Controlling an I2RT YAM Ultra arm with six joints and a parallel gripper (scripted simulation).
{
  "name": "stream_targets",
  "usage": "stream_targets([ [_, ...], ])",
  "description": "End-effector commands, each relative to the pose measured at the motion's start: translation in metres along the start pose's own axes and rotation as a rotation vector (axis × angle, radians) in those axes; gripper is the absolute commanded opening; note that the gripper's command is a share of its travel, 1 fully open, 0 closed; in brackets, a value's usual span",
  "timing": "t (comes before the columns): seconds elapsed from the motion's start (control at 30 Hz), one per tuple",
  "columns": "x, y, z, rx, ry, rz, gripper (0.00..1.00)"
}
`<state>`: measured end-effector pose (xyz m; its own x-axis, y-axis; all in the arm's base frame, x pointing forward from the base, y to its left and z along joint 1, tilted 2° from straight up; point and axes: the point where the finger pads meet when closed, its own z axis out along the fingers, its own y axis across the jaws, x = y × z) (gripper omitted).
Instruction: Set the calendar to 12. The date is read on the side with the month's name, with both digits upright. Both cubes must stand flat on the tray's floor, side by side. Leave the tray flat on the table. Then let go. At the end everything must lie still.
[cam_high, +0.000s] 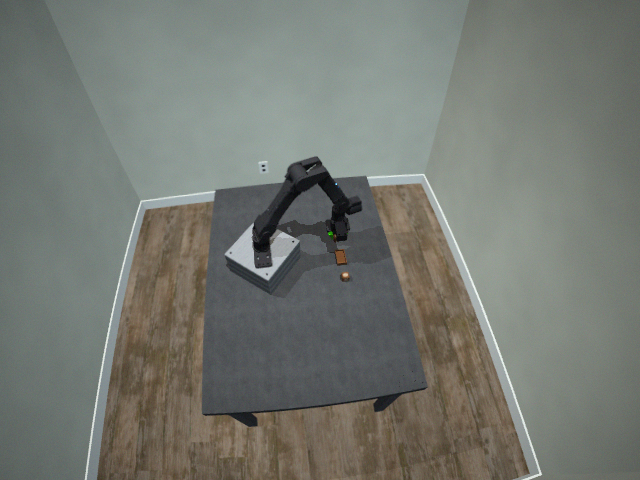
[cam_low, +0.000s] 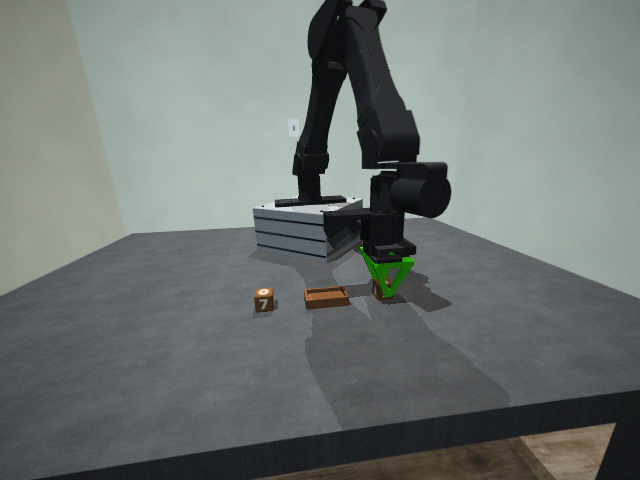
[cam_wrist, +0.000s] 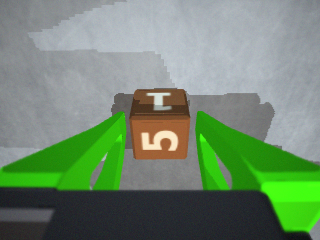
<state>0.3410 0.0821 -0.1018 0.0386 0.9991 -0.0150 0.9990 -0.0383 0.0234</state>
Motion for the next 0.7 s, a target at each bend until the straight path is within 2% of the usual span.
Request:
stream_targets([
  [0.0,-0.0002,0.0028,-0.0025,-0.010,-0.001,0.000,0.45],
  [0.5,-0.0002,0.0028,-0.0025,-0.010,-0.001,0.000,0.45],
  [0.53,-0.0002,0.0028,-0.0025,-0.010,-0.001,0.000,0.26],
  [0.67,-0.0002,0.0028,-0.0025,-0.010,-0.001,0.000,0.26],
])
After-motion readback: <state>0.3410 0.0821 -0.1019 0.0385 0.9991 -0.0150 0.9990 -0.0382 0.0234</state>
